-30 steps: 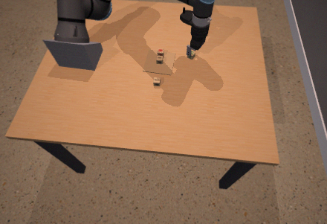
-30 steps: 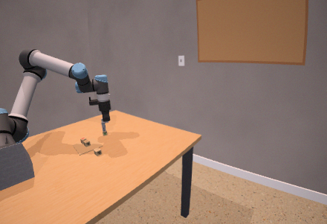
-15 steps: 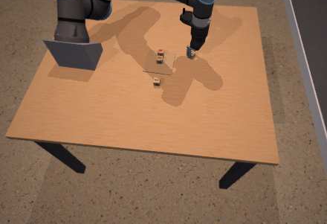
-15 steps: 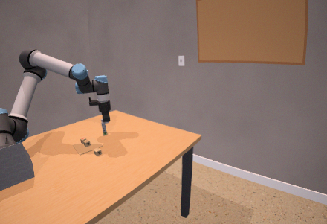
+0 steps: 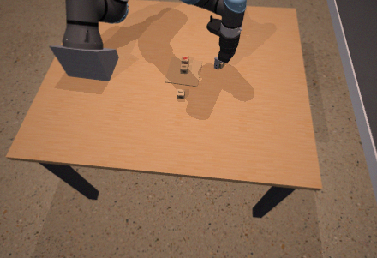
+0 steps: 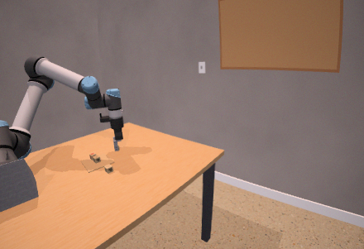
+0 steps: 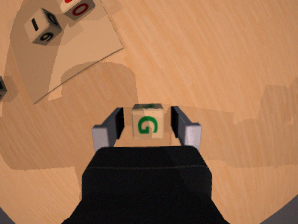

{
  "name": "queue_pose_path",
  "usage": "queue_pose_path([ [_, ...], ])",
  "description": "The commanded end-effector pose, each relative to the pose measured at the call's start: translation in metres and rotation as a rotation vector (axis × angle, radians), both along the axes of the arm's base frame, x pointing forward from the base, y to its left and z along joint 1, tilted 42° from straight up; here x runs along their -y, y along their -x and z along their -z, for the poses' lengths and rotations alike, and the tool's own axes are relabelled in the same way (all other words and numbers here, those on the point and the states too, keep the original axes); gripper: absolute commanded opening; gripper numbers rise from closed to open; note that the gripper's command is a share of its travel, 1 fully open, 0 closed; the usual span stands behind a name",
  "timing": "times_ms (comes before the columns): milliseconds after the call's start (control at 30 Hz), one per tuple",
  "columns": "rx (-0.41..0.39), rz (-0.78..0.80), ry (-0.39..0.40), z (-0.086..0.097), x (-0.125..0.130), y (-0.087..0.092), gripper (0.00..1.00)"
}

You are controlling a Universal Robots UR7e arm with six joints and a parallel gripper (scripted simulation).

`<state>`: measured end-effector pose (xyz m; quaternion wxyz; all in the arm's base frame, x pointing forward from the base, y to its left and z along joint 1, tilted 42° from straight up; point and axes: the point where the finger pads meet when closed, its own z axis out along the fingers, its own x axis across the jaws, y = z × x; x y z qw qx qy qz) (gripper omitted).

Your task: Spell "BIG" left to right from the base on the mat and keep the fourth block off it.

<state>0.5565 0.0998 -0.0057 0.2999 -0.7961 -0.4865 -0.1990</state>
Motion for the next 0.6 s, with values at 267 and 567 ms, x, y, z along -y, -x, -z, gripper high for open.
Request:
queue_pose_path([
  [267, 0.004, 0.002, 0.001, 0.0052, -0.0042, -0.0018, 1.0],
  [567, 0.004, 0.002, 0.001, 0.005, -0.0041, -0.0017, 1.0],
])
